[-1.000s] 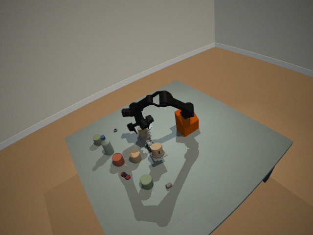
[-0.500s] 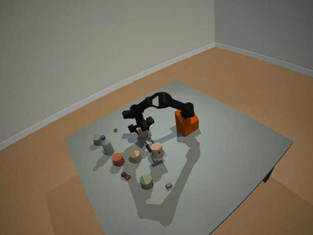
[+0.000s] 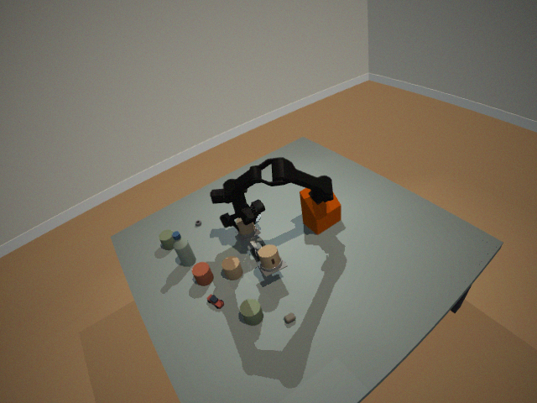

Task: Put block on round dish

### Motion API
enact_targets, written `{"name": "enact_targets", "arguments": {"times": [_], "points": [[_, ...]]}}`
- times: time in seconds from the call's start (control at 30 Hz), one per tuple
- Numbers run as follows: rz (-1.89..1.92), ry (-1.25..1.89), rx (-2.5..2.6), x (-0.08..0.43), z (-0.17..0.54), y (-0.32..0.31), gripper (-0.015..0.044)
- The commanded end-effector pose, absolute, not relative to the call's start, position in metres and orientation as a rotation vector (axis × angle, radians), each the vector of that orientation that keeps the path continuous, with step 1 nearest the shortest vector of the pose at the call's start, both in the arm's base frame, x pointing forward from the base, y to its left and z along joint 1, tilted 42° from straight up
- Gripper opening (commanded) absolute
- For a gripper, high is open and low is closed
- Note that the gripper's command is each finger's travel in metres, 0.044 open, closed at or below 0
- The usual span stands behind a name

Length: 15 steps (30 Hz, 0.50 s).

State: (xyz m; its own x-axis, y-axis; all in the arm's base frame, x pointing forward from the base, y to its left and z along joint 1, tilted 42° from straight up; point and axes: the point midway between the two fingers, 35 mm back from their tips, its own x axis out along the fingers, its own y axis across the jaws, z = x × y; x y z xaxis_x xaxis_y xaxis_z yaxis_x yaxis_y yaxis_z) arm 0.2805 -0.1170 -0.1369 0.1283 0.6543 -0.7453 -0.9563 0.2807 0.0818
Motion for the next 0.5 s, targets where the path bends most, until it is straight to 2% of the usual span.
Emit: {"name": "enact_targets", "arguments": {"times": [0.0, 0.47], "points": [[1.232, 0.77, -0.482, 0.282, -0.132, -0.123, 0.0012], [1.231, 0.772, -0.484, 0.282, -0.121, -0.135, 0.0]]}}
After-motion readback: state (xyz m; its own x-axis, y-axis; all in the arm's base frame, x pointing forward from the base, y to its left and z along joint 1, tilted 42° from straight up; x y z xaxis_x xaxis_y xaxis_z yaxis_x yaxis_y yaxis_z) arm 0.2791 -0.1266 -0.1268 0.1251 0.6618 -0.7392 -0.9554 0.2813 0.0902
